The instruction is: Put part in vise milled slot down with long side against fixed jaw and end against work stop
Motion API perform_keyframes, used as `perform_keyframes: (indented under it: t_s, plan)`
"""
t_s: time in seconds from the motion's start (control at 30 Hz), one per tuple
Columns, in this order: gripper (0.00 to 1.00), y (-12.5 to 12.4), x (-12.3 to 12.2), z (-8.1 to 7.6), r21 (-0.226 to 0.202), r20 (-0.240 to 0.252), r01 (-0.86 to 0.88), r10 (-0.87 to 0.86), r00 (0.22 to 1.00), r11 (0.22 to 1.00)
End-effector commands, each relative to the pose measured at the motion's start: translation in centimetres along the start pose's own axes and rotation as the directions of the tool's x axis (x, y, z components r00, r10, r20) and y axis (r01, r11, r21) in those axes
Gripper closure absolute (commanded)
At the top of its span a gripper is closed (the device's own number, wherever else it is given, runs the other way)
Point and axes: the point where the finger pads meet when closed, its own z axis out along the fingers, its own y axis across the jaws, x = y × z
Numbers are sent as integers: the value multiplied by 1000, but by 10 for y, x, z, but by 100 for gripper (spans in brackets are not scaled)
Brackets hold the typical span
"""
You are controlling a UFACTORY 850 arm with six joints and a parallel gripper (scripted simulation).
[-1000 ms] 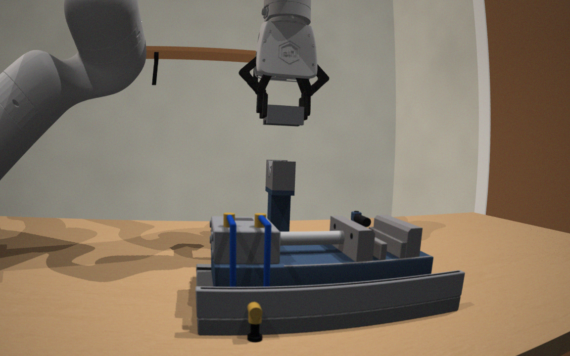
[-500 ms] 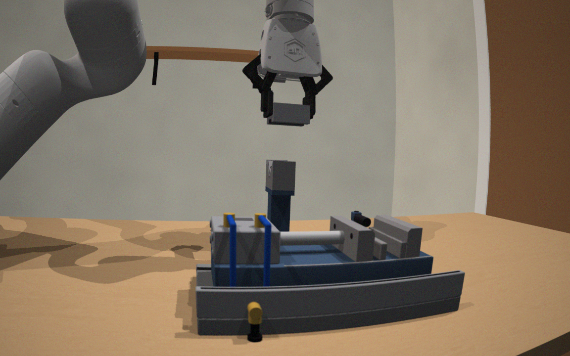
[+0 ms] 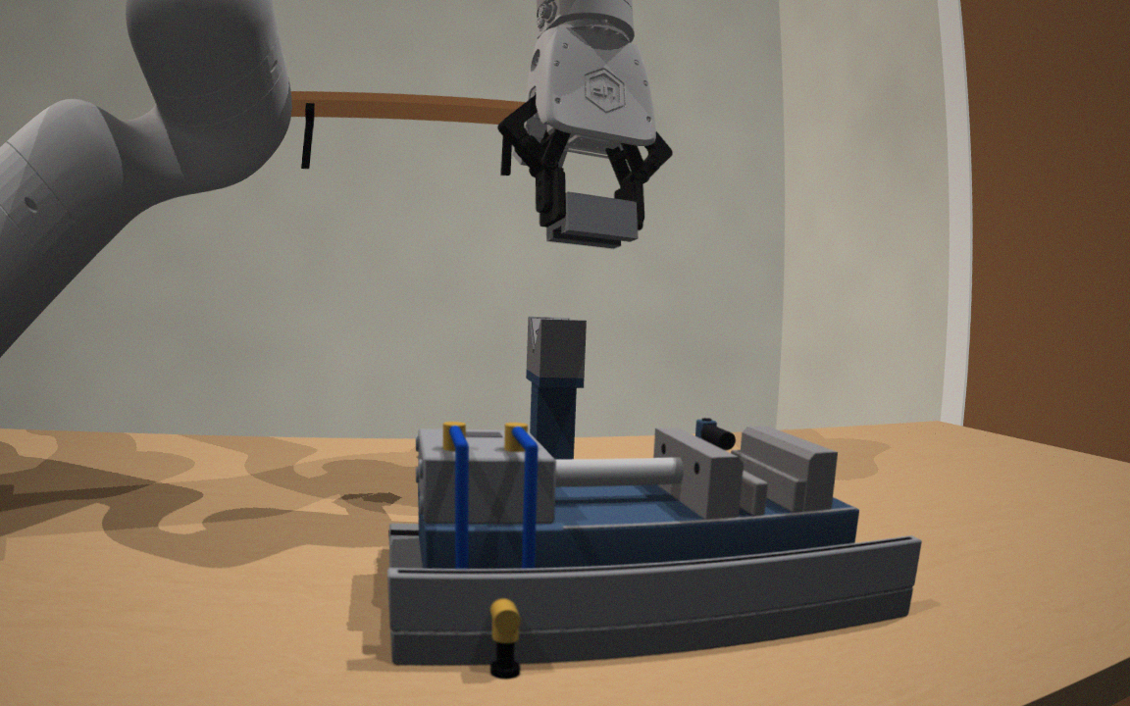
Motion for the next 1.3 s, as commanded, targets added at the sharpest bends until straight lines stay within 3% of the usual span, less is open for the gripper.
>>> perform_keyframes:
  t_s: [0.0, 0.37, 0.8, 0.87, 1.27]
  plan:
    - [100, 1, -17, 0, 9, 56, 82, -83, 995, 997]
    - [100, 5, -52, 0, 50, 159, 253, -257, 953, 966]
    - [100, 17, -109, -7, 180, 288, 528, -557, 779, 830]
    - [100, 17, -109, -7, 180, 288, 528, -557, 779, 830]
    - [100, 35, -155, -18, 342, 325, 723, -797, 508, 600]
